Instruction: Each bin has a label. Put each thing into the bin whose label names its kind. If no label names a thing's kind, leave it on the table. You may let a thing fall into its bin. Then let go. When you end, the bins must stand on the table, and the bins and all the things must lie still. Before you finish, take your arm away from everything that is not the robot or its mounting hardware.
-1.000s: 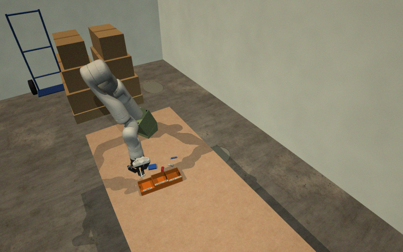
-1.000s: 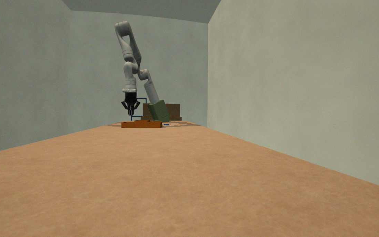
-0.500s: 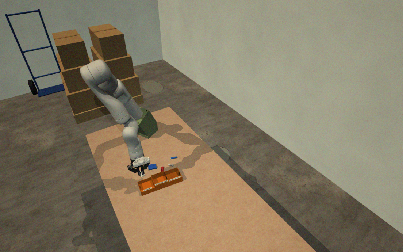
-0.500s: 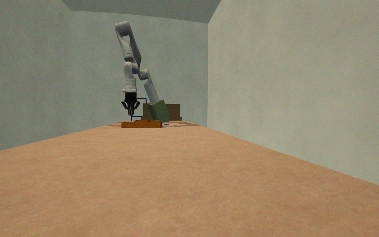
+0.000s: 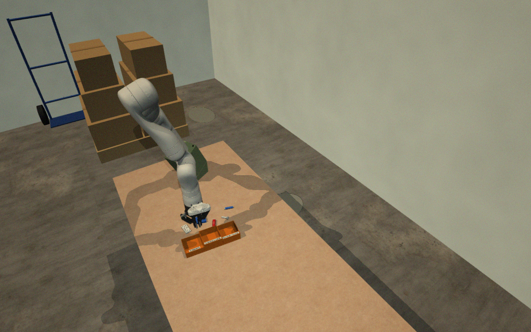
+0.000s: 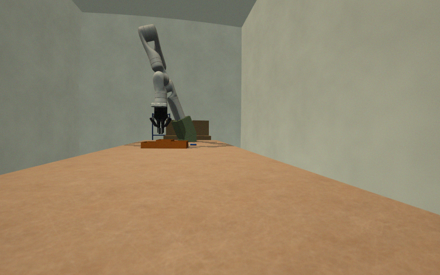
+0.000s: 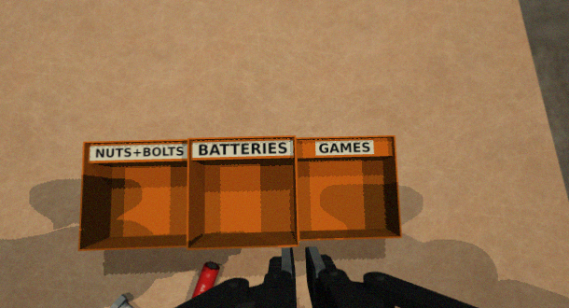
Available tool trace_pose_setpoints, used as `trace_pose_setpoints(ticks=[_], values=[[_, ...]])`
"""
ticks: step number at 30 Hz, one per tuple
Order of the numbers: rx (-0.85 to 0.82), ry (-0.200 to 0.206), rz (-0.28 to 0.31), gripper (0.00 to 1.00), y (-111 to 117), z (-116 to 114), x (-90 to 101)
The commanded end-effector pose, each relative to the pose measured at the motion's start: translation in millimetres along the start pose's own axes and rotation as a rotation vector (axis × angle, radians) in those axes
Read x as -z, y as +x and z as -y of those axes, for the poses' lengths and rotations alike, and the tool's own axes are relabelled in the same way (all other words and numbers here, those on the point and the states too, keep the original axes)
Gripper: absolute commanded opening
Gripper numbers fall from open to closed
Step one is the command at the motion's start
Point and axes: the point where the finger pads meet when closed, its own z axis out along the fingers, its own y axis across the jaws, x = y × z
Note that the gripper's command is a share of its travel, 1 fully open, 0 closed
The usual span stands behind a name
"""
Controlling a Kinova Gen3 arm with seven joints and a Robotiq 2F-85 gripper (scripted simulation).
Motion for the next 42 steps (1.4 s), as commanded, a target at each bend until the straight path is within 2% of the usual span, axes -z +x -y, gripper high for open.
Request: trace_pose_setpoints(ticks=[1, 3, 42], values=[[0.025, 0.004, -0.003, 0.09, 0.5, 22.0, -0.2], [0.025, 0.004, -0.003, 0.09, 0.7, 30.9, -0.2], [0.025, 0.004, -0.003, 0.09, 0.8, 30.9, -0.2]])
